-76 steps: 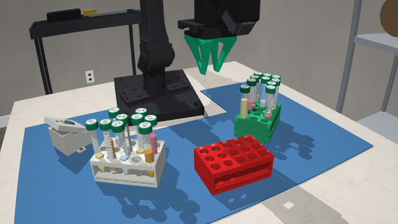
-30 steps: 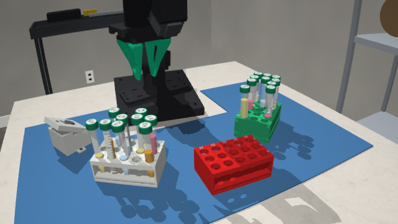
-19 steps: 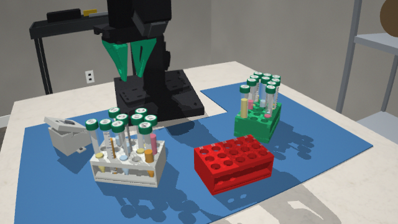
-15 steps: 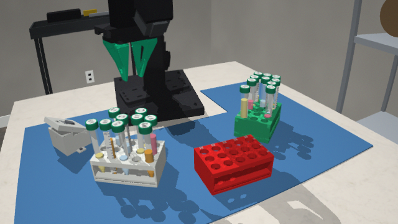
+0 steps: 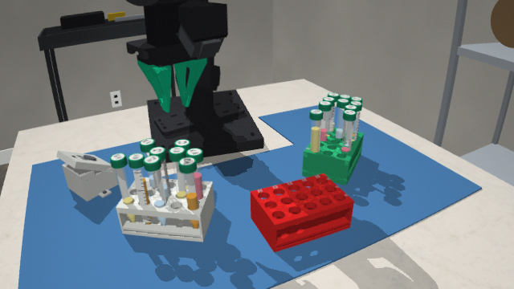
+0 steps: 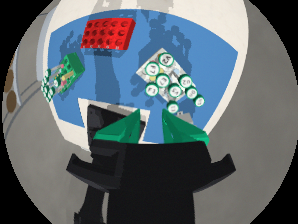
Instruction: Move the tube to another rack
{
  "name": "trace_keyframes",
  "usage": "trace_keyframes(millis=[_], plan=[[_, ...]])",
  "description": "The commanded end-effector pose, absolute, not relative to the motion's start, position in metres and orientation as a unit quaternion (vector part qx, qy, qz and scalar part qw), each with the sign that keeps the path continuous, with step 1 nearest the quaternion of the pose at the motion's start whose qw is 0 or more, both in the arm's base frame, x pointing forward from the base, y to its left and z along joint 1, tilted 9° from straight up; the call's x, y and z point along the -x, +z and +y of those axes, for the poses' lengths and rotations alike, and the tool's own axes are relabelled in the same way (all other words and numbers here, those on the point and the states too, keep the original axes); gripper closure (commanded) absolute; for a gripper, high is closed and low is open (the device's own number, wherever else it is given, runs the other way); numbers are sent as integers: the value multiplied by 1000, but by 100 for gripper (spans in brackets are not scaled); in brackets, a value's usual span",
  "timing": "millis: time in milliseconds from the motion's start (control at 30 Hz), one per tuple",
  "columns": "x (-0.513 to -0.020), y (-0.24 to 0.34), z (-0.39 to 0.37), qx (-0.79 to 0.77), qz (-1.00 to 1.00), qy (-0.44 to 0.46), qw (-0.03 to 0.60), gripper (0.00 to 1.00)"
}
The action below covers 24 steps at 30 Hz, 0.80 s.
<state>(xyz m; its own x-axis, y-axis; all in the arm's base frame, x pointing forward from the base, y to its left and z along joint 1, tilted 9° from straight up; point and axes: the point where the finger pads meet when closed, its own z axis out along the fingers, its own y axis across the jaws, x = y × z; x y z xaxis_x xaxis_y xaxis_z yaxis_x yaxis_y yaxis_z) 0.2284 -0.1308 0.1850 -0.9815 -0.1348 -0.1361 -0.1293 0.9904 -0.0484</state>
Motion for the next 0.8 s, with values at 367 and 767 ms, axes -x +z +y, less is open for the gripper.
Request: trace_keyframes(millis=[367,767], plan=[[-240,166,-135,66,994,-27,82,70],[-243,149,-136,66,994,-27,82,70]])
